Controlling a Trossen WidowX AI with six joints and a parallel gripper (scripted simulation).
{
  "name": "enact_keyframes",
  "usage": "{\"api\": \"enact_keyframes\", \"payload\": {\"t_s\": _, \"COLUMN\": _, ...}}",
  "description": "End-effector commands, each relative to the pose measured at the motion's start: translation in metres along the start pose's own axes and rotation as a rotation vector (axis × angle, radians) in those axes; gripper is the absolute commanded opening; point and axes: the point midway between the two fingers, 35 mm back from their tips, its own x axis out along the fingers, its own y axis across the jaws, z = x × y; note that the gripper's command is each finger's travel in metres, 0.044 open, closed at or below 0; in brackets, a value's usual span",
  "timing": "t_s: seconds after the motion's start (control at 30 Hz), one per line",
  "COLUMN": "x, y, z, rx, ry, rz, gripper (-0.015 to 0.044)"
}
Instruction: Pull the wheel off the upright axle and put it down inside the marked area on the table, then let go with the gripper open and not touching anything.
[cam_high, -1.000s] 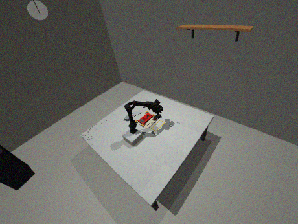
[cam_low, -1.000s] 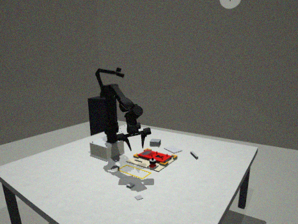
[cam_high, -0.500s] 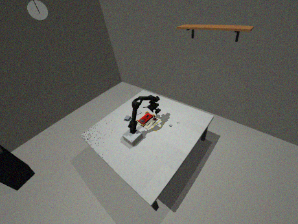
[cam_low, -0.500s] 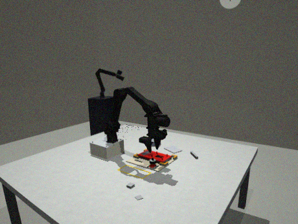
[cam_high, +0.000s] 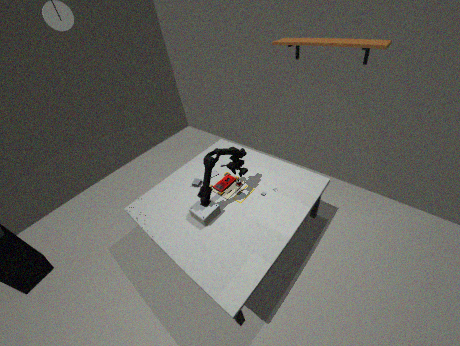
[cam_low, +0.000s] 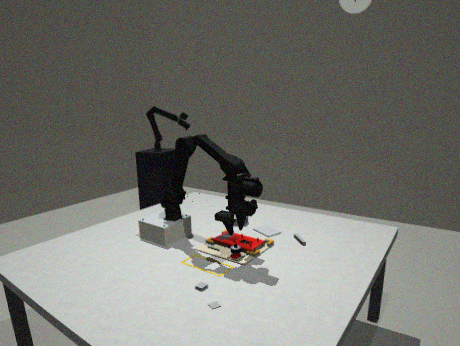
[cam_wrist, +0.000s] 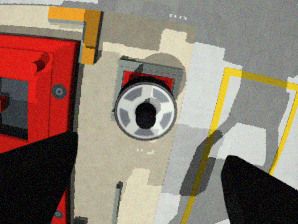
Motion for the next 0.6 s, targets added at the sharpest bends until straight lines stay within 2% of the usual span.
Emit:
{"api": "enact_keyframes", "payload": {"t_s": 0.0, "x": 0.011, "y": 0.001, "z": -0.001, "rx": -0.006, "ry": 0.003, "rz": 0.006, "gripper": 0.03}}
{"api": "enact_keyframes", "payload": {"t_s": 0.27, "x": 0.068, "y": 0.002, "z": -0.004, "rx": -0.007, "ry": 0.003, "rz": 0.006, "gripper": 0.03}}
{"api": "enact_keyframes", "payload": {"t_s": 0.43, "x": 0.073, "y": 0.002, "z": -0.004, "rx": -0.007, "ry": 0.003, "rz": 0.006, "gripper": 0.03}}
{"api": "enact_keyframes", "payload": {"t_s": 0.57, "x": 0.07, "y": 0.002, "z": -0.007, "rx": -0.003, "ry": 0.02, "rz": 0.001, "gripper": 0.0195}}
